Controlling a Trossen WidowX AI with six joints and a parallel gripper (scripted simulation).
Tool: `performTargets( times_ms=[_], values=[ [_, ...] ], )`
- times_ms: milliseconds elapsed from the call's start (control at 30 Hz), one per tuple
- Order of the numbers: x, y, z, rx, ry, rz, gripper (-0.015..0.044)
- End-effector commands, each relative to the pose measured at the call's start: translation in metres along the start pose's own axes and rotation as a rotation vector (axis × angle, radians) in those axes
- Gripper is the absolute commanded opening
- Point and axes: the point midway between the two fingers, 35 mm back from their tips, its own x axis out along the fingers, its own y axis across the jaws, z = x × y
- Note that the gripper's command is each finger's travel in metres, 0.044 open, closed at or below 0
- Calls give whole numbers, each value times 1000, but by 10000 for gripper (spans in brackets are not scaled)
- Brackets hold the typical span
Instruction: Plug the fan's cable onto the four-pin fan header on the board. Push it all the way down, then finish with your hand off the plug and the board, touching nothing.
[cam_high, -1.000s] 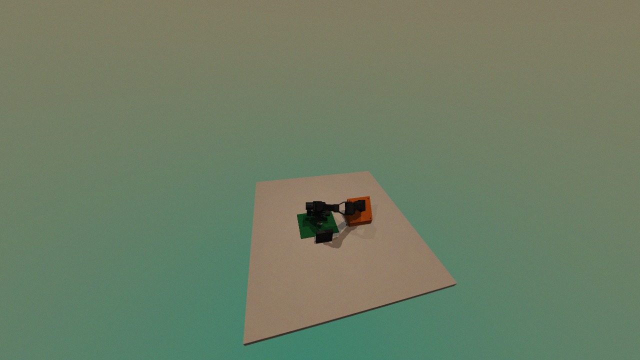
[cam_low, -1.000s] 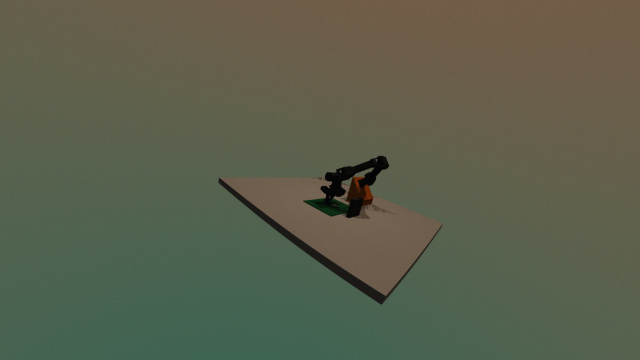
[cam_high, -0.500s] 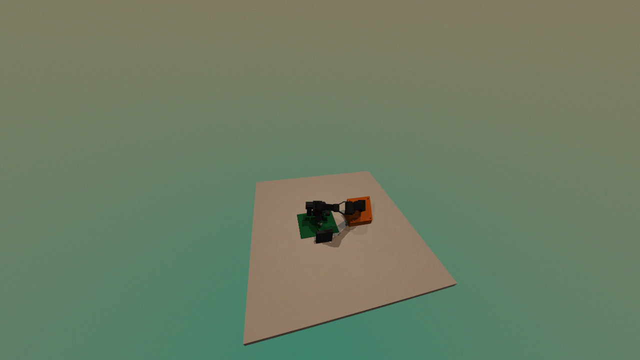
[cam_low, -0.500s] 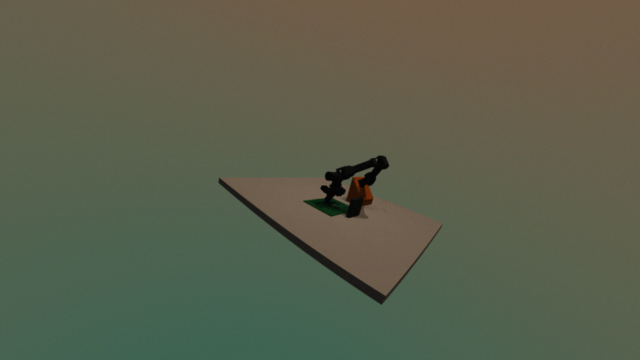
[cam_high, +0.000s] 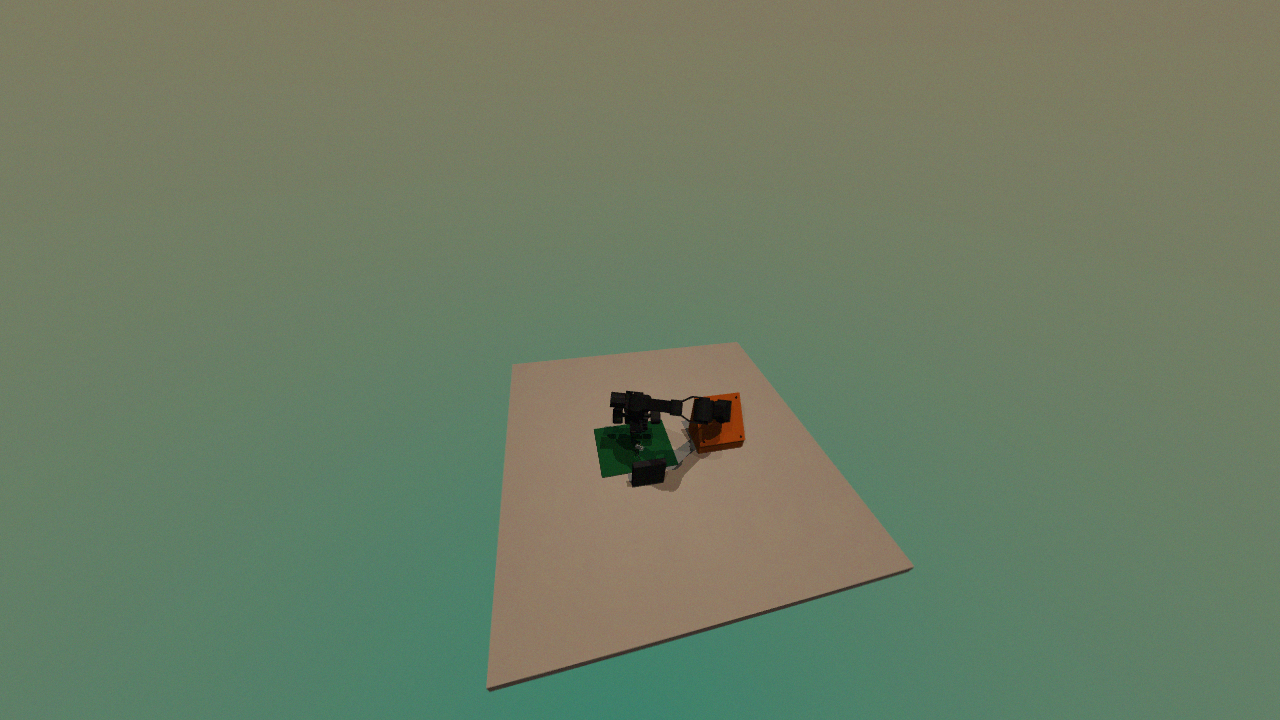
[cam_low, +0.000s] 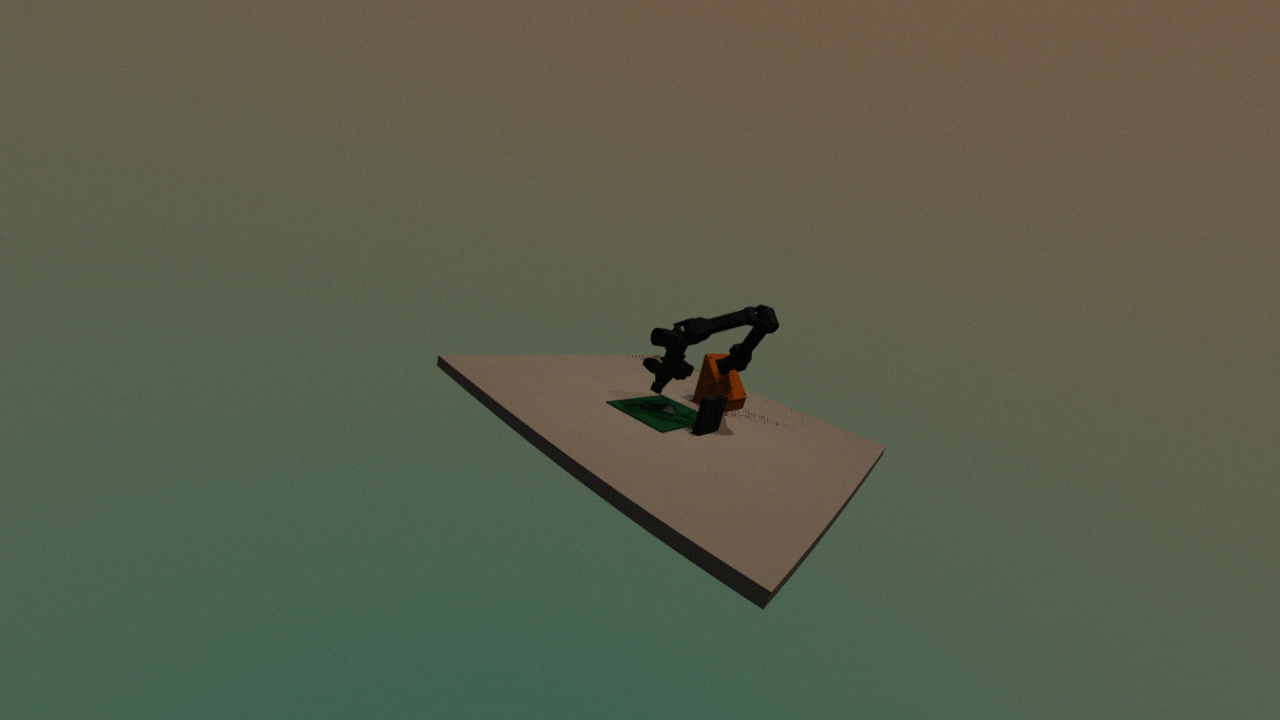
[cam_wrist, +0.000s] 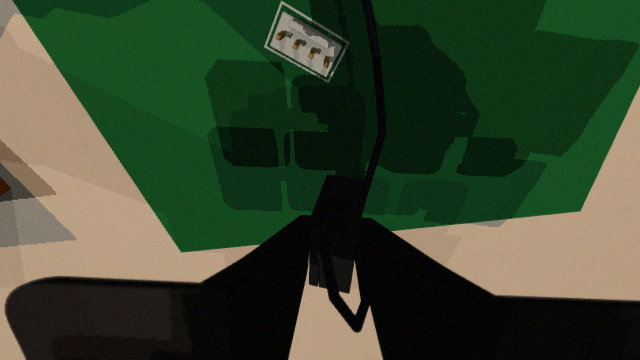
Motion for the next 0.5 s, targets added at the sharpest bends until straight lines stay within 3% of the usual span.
performTargets(
  times_ms=[0, 467],
  values=[
    [-14, -1, -3, -9, 7, -4, 0],
    [-51, 3, -11, -6, 2, -2, 0]
  ],
)
